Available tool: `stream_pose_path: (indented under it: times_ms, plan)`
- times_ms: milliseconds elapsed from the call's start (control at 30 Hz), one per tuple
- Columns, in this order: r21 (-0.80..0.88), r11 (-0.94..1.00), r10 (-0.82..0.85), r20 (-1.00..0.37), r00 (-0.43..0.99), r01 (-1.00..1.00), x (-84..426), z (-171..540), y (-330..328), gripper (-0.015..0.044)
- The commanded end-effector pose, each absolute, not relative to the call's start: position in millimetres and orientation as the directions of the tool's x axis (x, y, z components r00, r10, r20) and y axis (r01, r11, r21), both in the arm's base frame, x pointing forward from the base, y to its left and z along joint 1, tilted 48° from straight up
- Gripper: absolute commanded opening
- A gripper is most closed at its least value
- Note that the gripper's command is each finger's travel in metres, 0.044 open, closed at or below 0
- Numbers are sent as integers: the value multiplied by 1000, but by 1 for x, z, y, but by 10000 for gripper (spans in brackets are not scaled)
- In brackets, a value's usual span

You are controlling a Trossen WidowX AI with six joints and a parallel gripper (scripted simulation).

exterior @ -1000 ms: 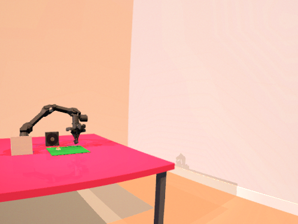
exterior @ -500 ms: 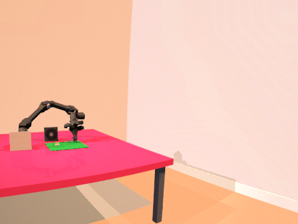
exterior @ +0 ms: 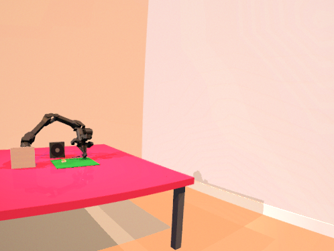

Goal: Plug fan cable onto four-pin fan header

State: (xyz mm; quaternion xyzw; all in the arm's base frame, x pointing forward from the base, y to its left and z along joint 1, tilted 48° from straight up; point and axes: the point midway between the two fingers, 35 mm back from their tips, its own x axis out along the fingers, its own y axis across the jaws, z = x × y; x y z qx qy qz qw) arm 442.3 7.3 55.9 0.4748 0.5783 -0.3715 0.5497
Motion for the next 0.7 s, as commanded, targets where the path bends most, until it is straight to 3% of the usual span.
stream_pose_path:
  times_ms: [0, 667]
  plan:
    - [96, 259, 85, -993, 76, 961, 443, 59, 6, 0]
    - [130, 214, -172, -971, 168, 968, 445, 66, 10, 0]
